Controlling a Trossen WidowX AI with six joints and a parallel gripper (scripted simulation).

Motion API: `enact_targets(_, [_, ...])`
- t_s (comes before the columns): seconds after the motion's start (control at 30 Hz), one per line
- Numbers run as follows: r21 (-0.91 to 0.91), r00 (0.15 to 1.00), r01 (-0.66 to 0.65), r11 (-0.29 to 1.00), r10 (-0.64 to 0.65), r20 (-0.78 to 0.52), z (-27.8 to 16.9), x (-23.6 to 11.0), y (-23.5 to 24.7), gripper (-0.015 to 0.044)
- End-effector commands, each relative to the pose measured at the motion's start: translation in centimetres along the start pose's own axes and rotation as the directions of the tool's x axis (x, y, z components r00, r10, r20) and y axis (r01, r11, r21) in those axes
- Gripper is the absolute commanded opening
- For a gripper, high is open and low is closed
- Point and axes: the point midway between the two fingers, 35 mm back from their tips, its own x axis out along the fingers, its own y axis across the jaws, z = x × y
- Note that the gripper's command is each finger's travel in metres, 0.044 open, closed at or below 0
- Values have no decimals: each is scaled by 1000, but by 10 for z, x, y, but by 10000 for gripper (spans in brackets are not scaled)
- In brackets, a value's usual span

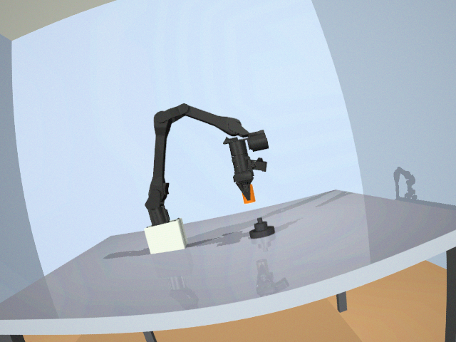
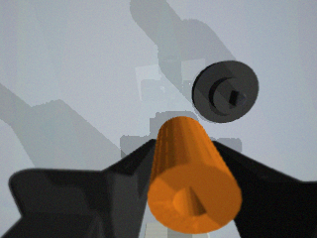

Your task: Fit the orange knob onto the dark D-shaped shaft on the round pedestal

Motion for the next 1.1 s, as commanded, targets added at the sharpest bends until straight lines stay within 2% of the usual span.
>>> enact_targets(0.0, [-5,1000,5,1000,-5,3,5,3,-9,0])
enact_targets(0.67, [-13,1000,15,1000,-15,-4,24,23,-64,0])
enact_targets(1.07, [-14,1000,15,1000,-15,-4,24,50,-66,0])
